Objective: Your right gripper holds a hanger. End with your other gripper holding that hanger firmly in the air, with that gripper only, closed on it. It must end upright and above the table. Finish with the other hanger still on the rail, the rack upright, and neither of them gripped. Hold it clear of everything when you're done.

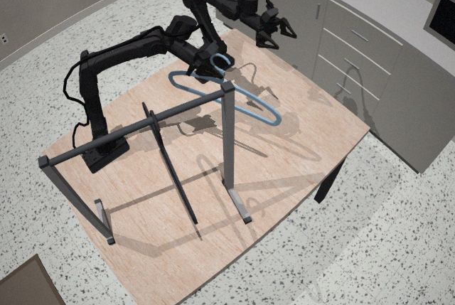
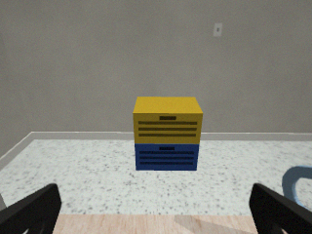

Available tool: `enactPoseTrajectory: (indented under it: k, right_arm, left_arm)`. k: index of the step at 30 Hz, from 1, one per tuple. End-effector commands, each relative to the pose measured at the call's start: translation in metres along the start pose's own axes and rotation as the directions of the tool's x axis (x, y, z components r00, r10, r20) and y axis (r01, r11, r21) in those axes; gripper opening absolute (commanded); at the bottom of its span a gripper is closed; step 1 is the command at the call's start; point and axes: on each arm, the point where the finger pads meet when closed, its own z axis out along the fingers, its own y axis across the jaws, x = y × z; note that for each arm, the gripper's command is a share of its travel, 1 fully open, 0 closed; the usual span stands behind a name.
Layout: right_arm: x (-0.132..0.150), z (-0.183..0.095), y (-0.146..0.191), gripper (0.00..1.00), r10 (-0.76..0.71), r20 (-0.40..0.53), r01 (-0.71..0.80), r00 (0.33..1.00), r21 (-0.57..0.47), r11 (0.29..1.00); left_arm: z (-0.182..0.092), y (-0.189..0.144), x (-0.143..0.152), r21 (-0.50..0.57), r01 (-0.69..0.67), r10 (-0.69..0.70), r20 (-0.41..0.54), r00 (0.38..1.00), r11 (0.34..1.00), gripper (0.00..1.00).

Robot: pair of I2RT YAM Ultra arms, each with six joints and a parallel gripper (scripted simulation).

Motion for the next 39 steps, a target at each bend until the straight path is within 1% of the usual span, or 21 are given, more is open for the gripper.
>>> enactPoseTrajectory:
  k: [1, 17, 18, 19, 24, 28, 30, 32, 34, 37, 39]
  right_arm:
    - [-0.007, -0.004, -0.001, 0.0, 0.014, 0.014, -0.014, 1.0, -0.004, 1.0]
    - [-0.007, -0.004, -0.001, 0.0, 0.014, 0.014, -0.014, 1.0, -0.004, 1.0]
    - [-0.007, -0.004, -0.001, 0.08, 0.014, 0.014, -0.014, 1.0, -0.004, 1.0]
    - [-0.007, -0.004, -0.001, 0.0, 0.014, 0.014, -0.014, 1.0, -0.004, 1.0]
    - [-0.007, -0.004, -0.001, 0.01, 0.014, 0.014, -0.014, 1.0, -0.004, 1.0]
    - [-0.007, -0.004, -0.001, 0.01, 0.014, 0.014, -0.014, 1.0, -0.004, 1.0]
    - [-0.007, -0.004, -0.001, 0.01, 0.014, 0.014, -0.014, 1.0, -0.004, 1.0]
    - [-0.007, -0.004, -0.001, 0.01, 0.014, 0.014, -0.014, 1.0, -0.004, 1.0]
    - [-0.007, -0.004, -0.001, 0.01, 0.014, 0.014, -0.014, 1.0, -0.004, 1.0]
    - [-0.007, -0.004, -0.001, 0.01, 0.014, 0.014, -0.014, 1.0, -0.004, 1.0]
    - [-0.007, -0.004, -0.001, 0.01, 0.014, 0.014, -0.014, 1.0, -0.004, 1.0]
  left_arm:
    - [-0.002, 0.0, -0.008, 0.001, 0.001, -0.001, 0.021, 1.0, 1.0, 1.0]
    - [-0.002, 0.0, -0.008, 0.001, 0.001, -0.001, 0.021, 1.0, 1.0, 1.0]
    - [-0.002, 0.0, -0.008, 0.001, 0.001, -0.001, 0.021, 1.0, 1.0, 1.0]
    - [-0.002, 0.0, -0.008, 0.001, 0.001, -0.001, 0.021, 1.0, 1.0, 1.0]
    - [-0.002, 0.0, -0.008, 0.001, 0.001, -0.001, 0.021, 1.0, 1.0, 1.0]
    - [-0.005, -0.012, -0.01, 0.083, 0.003, -0.007, 0.039, 0.999, 0.997, 1.0]
    - [-0.008, -0.024, -0.011, 0.163, 0.004, -0.012, 0.047, 0.999, 0.987, 1.0]
    - [-0.014, -0.037, -0.01, 0.271, -0.002, -0.015, 0.057, 0.998, 0.963, 1.0]
    - [-0.014, -0.037, -0.01, 0.271, -0.002, -0.015, 0.057, 0.998, 0.963, 1.0]
    - [-0.027, -0.056, -0.007, 0.447, -0.016, -0.02, 0.075, 0.997, 0.894, 1.0]
    - [-0.03, -0.063, 0.002, 0.538, -0.013, -0.025, 0.064, 0.998, 0.843, 1.0]
